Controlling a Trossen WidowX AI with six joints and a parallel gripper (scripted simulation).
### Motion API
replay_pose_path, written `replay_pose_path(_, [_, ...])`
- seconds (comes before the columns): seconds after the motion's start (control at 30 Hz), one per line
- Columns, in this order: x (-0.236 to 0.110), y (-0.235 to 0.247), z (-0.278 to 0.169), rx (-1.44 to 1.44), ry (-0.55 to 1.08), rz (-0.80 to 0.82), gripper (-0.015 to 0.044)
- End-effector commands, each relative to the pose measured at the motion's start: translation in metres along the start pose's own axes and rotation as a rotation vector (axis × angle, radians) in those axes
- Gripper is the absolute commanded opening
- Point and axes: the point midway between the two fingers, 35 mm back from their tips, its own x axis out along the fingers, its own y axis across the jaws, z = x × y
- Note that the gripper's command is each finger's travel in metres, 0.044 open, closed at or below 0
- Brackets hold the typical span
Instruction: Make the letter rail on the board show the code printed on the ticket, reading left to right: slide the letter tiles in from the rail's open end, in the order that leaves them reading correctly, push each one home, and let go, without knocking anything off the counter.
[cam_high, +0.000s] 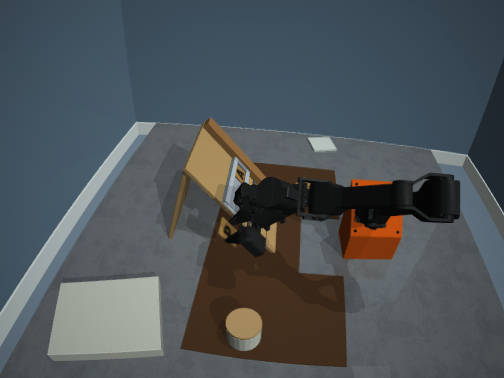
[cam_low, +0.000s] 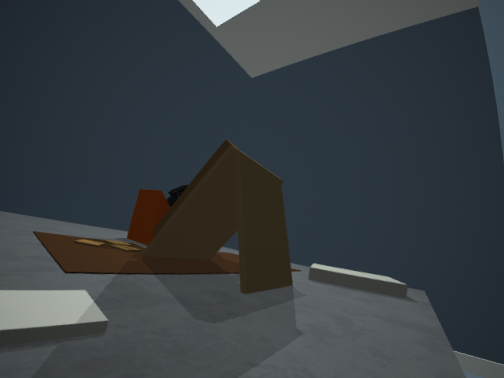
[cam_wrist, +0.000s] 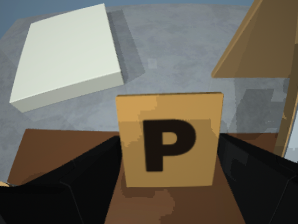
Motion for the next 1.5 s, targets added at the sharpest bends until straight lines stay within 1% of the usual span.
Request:
replay_pose_path(0.0, [0.001, -0.005, -0.004, -0.001, 0.010, -0.002, 0.0000])
replay_pose_path(1.47, [0.001, -0.027, -0.002, -0.002, 0.010, -0.003, 0.0000])
